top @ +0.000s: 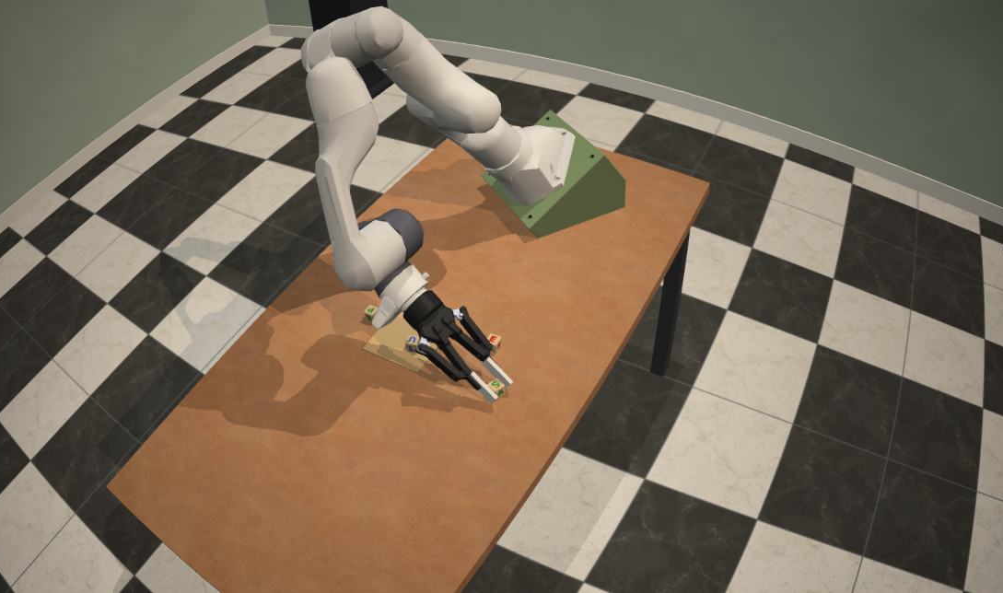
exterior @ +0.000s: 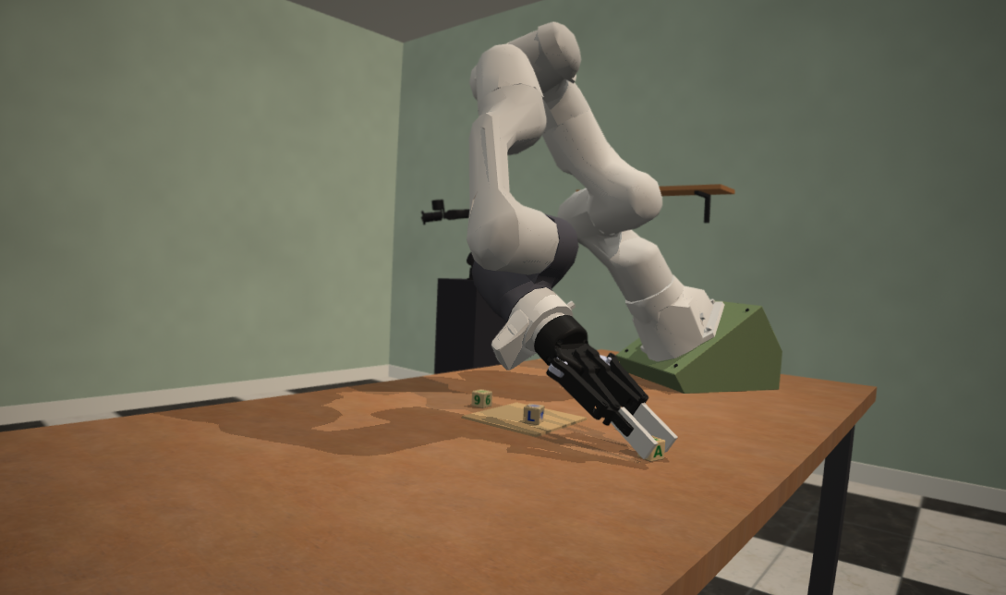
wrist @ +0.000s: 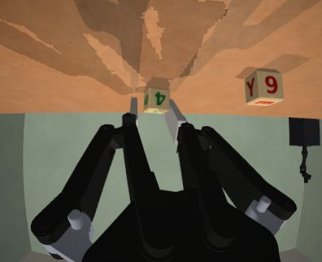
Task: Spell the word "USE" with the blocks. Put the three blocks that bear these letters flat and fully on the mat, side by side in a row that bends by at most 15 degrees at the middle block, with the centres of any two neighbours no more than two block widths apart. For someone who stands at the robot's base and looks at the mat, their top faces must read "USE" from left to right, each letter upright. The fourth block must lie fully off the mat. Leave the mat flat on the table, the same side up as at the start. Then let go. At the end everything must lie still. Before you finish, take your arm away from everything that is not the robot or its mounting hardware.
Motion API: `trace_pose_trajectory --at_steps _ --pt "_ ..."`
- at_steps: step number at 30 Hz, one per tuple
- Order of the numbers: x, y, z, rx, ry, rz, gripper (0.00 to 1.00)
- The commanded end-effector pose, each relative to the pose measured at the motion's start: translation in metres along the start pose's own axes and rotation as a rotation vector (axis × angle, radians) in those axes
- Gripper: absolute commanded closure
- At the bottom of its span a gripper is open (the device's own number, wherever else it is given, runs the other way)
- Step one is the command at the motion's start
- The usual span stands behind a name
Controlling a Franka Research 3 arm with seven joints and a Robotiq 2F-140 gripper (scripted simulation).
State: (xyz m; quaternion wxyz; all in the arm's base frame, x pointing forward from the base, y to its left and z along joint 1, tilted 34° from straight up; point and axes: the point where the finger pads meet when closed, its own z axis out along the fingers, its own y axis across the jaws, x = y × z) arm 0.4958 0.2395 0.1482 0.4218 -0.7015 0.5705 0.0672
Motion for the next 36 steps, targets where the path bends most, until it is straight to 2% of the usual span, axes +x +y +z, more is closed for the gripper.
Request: trace_pose_trajectory --at_steps 1,12,22,25,28,31,36 --pt "-0.004 0.001 -0.002 -0.001 0.0 0.004 0.75" --pt "-0.035 0.001 -0.022 -0.001 0.0 0.004 0.75" --pt "-0.041 0.0 -0.025 -0.004 0.002 0.003 0.75" --pt "-0.058 -0.006 -0.027 -0.036 0.027 -0.007 0.75" --pt "-0.088 -0.012 -0.029 -0.107 0.128 -0.022 0.75" --pt "-0.093 -0.016 -0.032 -0.095 0.104 -0.062 0.75" --pt "-0.094 -0.016 -0.032 -0.099 0.113 -0.061 0.75"
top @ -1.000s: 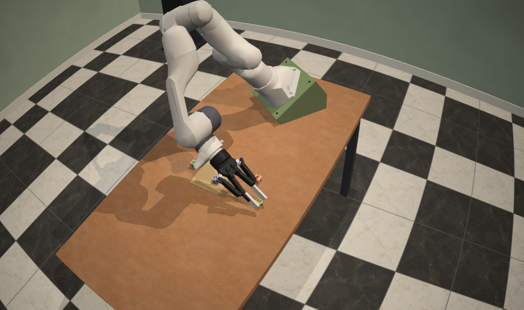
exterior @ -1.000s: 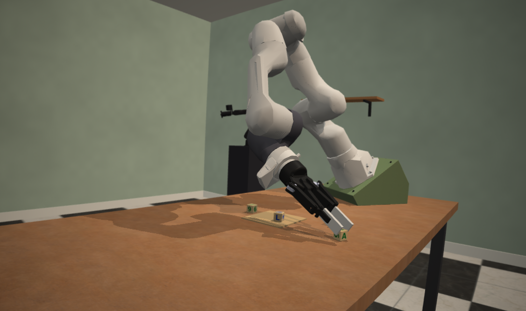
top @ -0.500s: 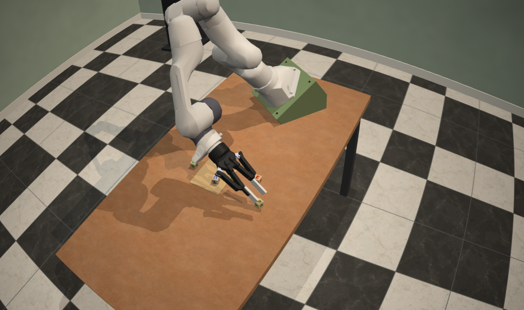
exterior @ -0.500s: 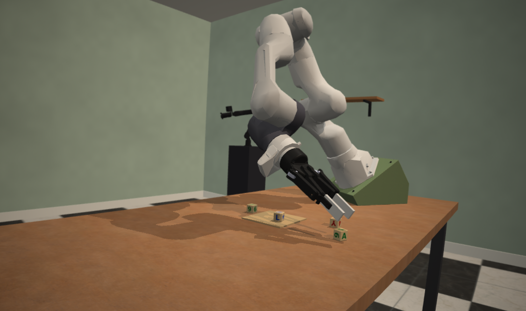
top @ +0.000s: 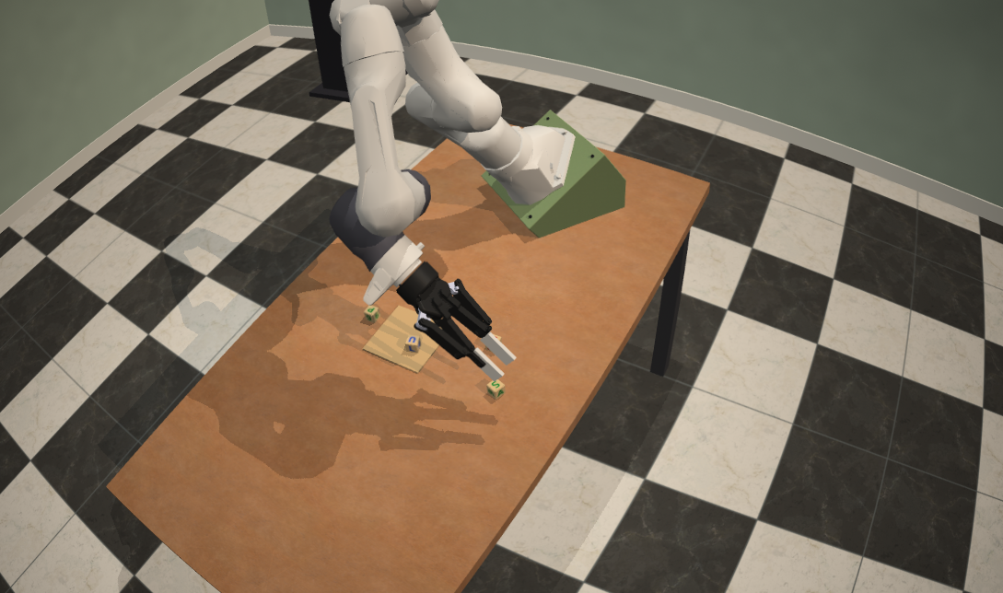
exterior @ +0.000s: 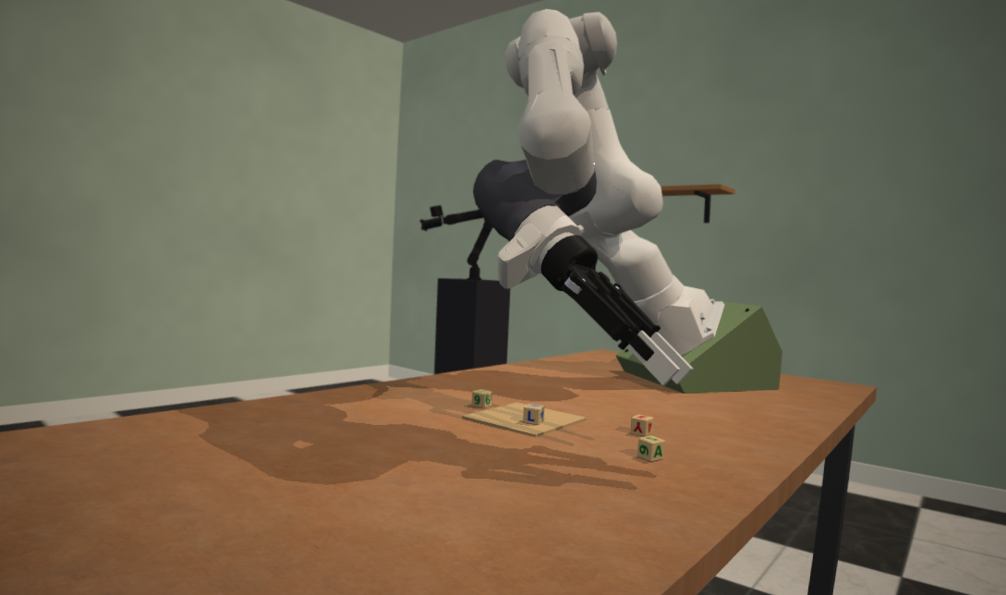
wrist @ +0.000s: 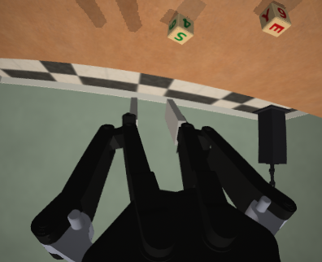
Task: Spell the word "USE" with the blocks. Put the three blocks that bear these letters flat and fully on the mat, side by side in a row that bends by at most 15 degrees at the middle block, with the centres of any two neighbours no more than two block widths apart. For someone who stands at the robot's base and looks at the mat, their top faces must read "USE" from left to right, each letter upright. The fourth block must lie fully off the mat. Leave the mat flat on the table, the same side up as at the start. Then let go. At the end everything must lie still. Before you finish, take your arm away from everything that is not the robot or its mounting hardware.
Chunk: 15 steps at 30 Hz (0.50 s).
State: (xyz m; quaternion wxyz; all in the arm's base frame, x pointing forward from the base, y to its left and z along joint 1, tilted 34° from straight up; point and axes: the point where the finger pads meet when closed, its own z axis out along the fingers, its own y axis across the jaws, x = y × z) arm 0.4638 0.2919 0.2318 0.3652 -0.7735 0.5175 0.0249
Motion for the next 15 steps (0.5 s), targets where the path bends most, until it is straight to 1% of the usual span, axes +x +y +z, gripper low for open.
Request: trace_pose_trajectory --at_steps 1,3,5,6,9,13,15 --pt "0.005 0.001 0.0 -0.01 0.021 0.135 0.75" --pt "0.008 0.004 0.002 -0.017 0.028 0.158 0.75" --pt "0.001 0.003 0.001 -0.045 0.08 0.162 0.75" --pt "-0.001 0.003 0.001 -0.051 0.093 0.162 0.75" --pt "-0.001 0.003 0.001 -0.051 0.095 0.159 0.75" --pt "-0.006 0.003 0.001 -0.073 0.151 0.163 0.75" --pt "-0.006 0.003 0.001 -0.073 0.151 0.163 0.75"
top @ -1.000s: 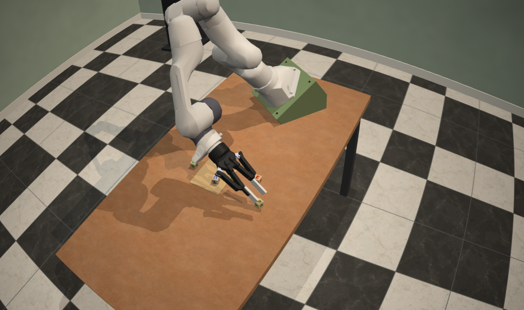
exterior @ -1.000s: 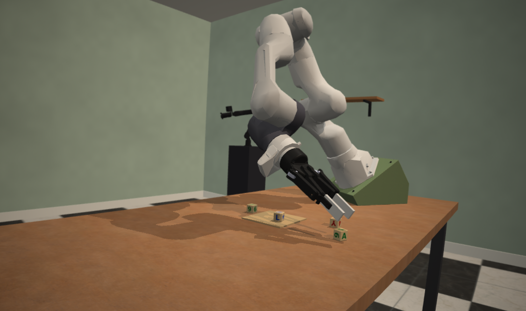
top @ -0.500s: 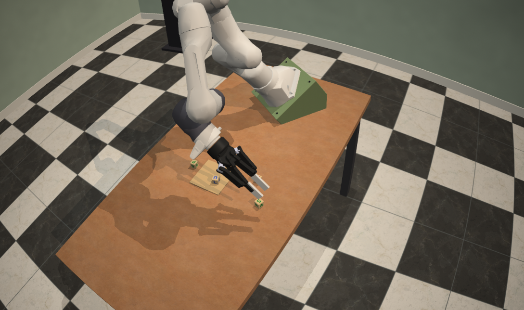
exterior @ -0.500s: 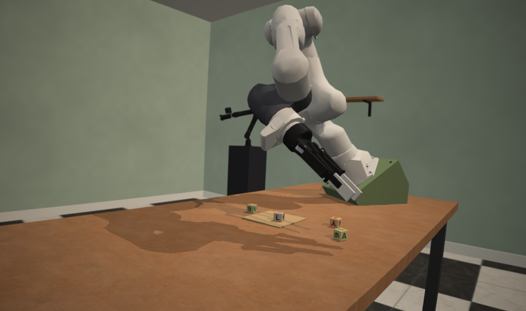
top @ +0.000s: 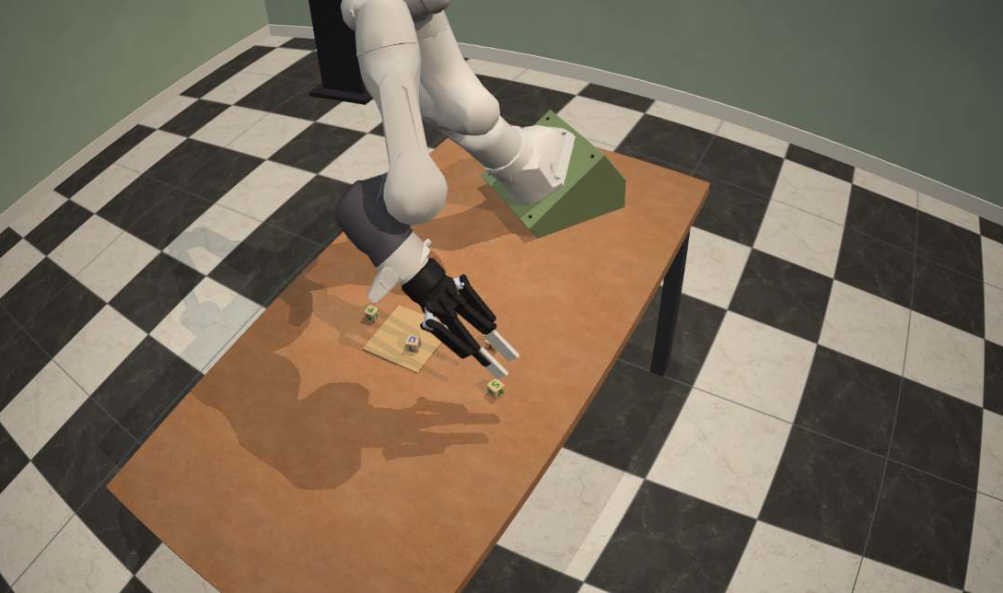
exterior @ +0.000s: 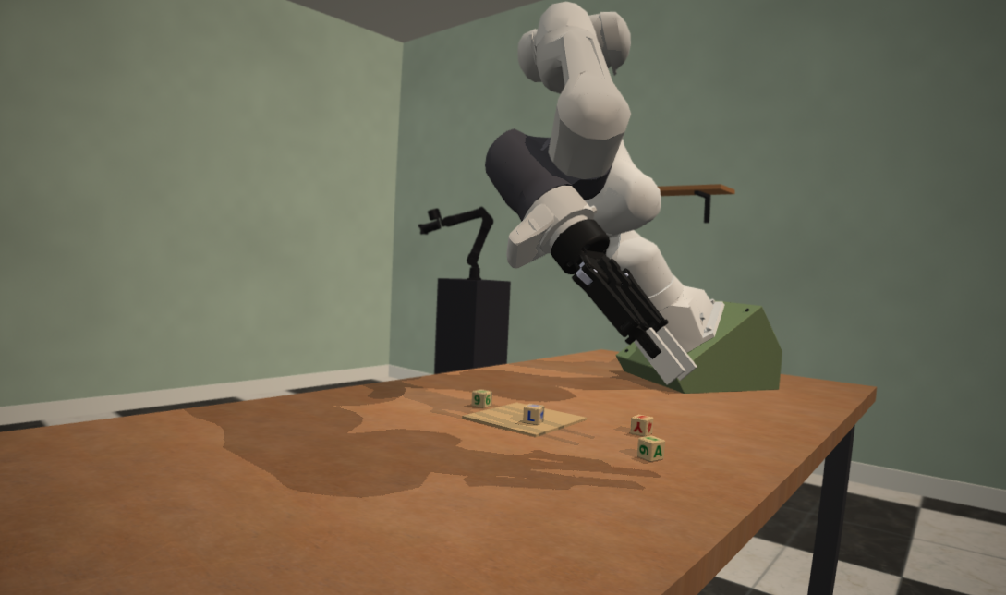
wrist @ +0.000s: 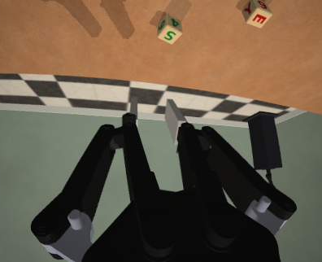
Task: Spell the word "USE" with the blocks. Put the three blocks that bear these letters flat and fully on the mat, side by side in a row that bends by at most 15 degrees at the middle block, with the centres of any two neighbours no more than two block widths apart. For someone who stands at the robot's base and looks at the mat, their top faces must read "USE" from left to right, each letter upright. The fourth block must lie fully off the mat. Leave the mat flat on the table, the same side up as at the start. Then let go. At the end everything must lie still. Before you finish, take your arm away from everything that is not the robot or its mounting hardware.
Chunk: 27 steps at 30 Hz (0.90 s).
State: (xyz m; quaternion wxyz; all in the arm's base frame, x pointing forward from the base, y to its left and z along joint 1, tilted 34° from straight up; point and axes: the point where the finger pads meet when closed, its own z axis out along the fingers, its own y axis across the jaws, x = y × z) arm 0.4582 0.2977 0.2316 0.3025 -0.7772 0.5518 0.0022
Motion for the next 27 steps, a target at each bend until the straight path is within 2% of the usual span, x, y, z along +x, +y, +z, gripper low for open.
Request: trace_pose_trajectory --at_steps 1,15,17,19,27 --pt "-0.0014 -0.0002 -0.0012 -0.015 0.051 0.129 0.75" --pt "-0.0065 0.0037 -0.0007 -0.043 0.234 0.146 0.75" --pt "-0.0065 0.0037 -0.0007 -0.043 0.234 0.146 0.75" --pt "-0.006 0.0052 -0.0001 -0.045 0.298 0.154 0.75" --pt "-0.0022 0.0084 0.0015 -0.035 0.435 0.172 0.75"
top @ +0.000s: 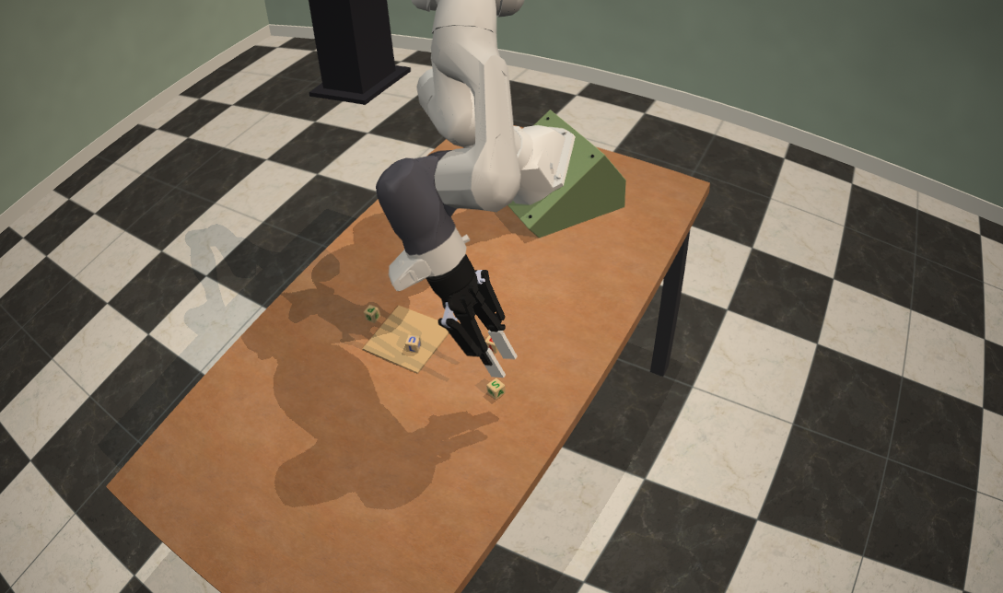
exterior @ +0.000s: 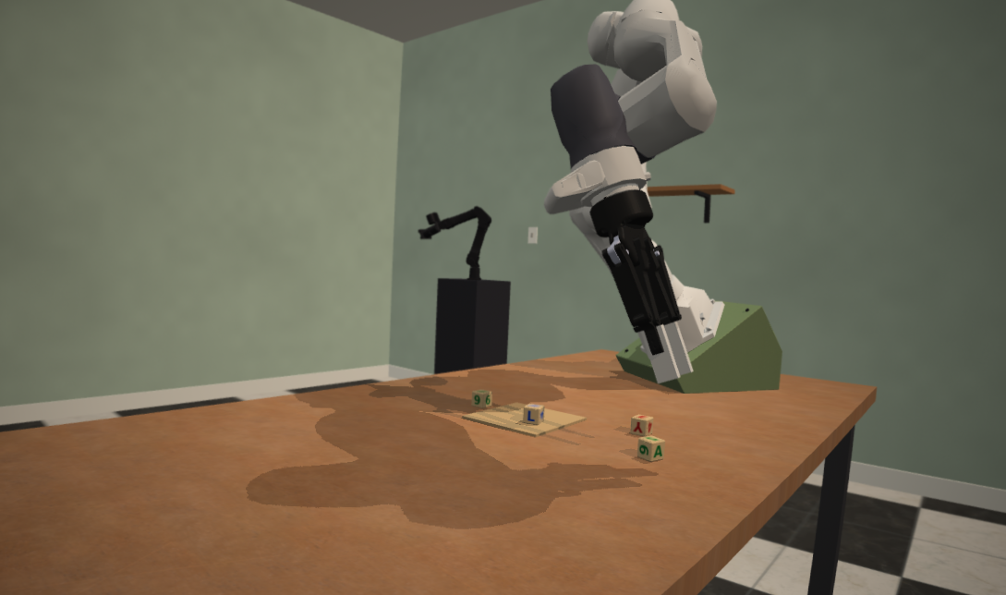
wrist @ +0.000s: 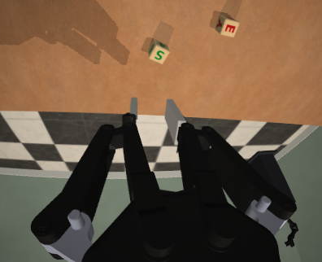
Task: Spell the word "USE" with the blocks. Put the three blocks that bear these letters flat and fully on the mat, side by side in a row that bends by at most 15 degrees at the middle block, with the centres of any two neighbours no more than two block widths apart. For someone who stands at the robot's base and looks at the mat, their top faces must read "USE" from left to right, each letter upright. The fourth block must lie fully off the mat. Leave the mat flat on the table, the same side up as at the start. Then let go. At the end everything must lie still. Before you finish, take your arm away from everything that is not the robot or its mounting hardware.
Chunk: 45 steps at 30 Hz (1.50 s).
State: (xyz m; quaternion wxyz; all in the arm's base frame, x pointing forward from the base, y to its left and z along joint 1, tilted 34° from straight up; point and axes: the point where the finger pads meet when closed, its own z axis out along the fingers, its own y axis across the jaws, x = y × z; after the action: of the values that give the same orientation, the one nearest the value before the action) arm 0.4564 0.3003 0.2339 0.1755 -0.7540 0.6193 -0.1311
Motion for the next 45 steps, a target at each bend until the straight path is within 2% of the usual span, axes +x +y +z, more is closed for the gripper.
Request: trace_pose_trajectory --at_steps 1,5,7,8,17,20,21,33,38,45 --pt "0.001 0.009 0.004 -0.019 0.063 0.123 0.75" --pt "0.005 0.01 0.006 -0.005 0.14 0.138 0.75" --pt "0.005 0.01 0.006 -0.005 0.14 0.138 0.75" --pt "0.007 0.011 0.008 0.006 0.189 0.148 0.75" --pt "0.018 0.012 0.014 0.064 0.368 0.185 0.75" --pt "0.02 0.012 0.015 0.073 0.39 0.19 0.75" --pt "0.02 0.012 0.015 0.073 0.39 0.19 0.0" --pt "0.02 0.012 0.014 0.073 0.391 0.183 0.0" --pt "0.038 0.004 -0.008 0.061 0.402 0.006 0.0" --pt "0.046 0.001 -0.018 0.053 0.407 -0.078 0.0"
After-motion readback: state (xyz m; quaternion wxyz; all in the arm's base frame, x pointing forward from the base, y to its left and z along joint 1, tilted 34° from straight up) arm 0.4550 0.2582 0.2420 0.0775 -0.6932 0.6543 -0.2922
